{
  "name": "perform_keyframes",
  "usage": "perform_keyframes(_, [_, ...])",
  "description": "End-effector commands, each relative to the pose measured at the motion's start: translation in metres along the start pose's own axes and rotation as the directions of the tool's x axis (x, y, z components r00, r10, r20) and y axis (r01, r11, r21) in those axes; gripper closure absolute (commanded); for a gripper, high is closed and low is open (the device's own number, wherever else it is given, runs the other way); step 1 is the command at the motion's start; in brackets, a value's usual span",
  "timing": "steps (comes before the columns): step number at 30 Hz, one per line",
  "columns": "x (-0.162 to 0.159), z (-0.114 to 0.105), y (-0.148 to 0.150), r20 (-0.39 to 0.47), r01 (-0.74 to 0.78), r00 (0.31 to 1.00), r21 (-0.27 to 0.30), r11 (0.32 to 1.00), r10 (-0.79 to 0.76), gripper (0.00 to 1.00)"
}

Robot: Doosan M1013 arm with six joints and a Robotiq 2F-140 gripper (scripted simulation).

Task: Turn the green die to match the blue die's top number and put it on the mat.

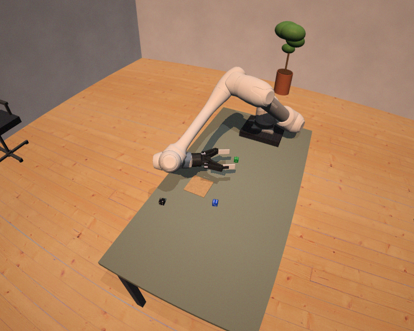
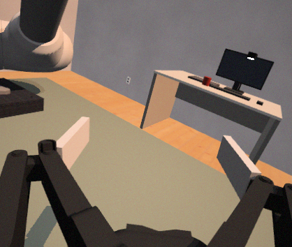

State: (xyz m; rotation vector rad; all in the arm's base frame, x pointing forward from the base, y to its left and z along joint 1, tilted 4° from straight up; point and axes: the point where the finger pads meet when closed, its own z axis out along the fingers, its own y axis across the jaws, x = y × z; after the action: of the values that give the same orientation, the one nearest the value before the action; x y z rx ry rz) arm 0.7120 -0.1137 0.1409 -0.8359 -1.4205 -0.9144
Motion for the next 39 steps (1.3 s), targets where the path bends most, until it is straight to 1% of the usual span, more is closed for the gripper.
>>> perform_keyframes(1, [0.0, 0.0, 0.0, 0.0, 0.0, 1.0, 0.0, 1.0, 0.0, 0.0])
perform_keyframes(18, [0.0, 0.0, 0.0, 0.003, 0.0, 1.0, 0.001, 1.0, 0.0, 0.0])
perform_keyframes(19, [-0.004, -0.002, 0.001, 0.023, -0.002, 1.0, 0.004, 1.0, 0.001, 0.0])
perform_keyframes(20, [-0.014, -0.007, 0.004, 0.07, -0.005, 0.998, 0.011, 1.0, 0.004, 0.0])
perform_keyframes(21, [-0.029, -0.017, 0.008, 0.149, -0.011, 0.989, 0.024, 1.0, 0.007, 0.0])
perform_keyframes(22, [-0.04, -0.026, 0.011, 0.206, -0.014, 0.979, 0.032, 0.999, 0.007, 0.0])
perform_keyframes(23, [-0.047, -0.032, 0.013, 0.242, -0.016, 0.97, 0.038, 0.999, 0.007, 0.0])
perform_keyframes(24, [-0.05, -0.034, 0.014, 0.259, -0.017, 0.966, 0.04, 0.999, 0.006, 0.0])
perform_keyframes(25, [-0.063, -0.048, 0.018, 0.332, -0.021, 0.943, 0.052, 0.998, 0.003, 0.0])
perform_keyframes(26, [-0.071, -0.057, 0.02, 0.374, -0.024, 0.927, 0.058, 0.998, 0.0, 0.0])
perform_keyframes(27, [-0.074, -0.061, 0.021, 0.392, -0.025, 0.92, 0.061, 0.998, -0.001, 0.0])
perform_keyframes(28, [-0.085, -0.076, 0.025, 0.456, -0.028, 0.89, 0.071, 0.997, -0.008, 0.0])
perform_keyframes(30, [-0.098, -0.097, 0.029, 0.535, -0.032, 0.845, 0.085, 0.996, -0.018, 0.0])
perform_keyframes(32, [-0.109, -0.122, 0.034, 0.612, -0.036, 0.79, 0.099, 0.994, -0.032, 0.0])
perform_keyframes(34, [-0.109, -0.122, 0.034, 0.612, -0.036, 0.79, 0.099, 0.994, -0.032, 0.0])
perform_keyframes(36, [-0.123, -0.166, 0.042, 0.726, -0.044, 0.685, 0.123, 0.991, -0.06, 0.0])
perform_keyframes(37, [-0.125, -0.175, 0.044, 0.746, -0.045, 0.663, 0.127, 0.991, -0.066, 0.0])
perform_keyframes(38, [-0.128, -0.189, 0.047, 0.774, -0.048, 0.629, 0.135, 0.99, -0.075, 0.0])
perform_keyframes(39, [-0.129, -0.196, 0.048, 0.789, -0.049, 0.609, 0.139, 0.989, -0.08, 0.0])
